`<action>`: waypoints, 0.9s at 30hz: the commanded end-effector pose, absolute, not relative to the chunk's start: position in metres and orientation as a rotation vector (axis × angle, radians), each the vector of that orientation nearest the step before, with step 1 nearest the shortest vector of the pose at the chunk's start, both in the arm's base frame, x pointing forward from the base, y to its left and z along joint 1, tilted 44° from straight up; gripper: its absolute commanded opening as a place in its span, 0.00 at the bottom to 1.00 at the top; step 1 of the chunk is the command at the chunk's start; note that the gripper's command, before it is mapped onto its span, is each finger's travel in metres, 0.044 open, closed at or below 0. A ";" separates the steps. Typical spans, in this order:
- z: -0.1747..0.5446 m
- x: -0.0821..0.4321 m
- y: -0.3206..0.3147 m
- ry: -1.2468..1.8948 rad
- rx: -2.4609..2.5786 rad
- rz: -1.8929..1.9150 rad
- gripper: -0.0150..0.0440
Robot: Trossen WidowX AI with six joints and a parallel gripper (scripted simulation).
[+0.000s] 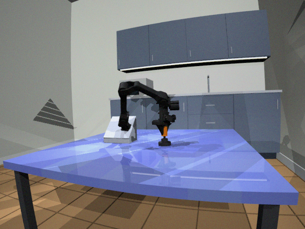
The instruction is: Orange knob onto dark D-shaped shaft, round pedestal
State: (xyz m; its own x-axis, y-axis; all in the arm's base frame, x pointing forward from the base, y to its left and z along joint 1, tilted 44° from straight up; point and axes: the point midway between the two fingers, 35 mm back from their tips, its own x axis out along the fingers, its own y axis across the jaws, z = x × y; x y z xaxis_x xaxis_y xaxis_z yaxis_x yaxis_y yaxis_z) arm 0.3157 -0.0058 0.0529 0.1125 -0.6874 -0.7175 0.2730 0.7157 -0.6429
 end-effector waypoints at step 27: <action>0.054 0.315 -0.004 1.259 -0.370 -0.750 0.25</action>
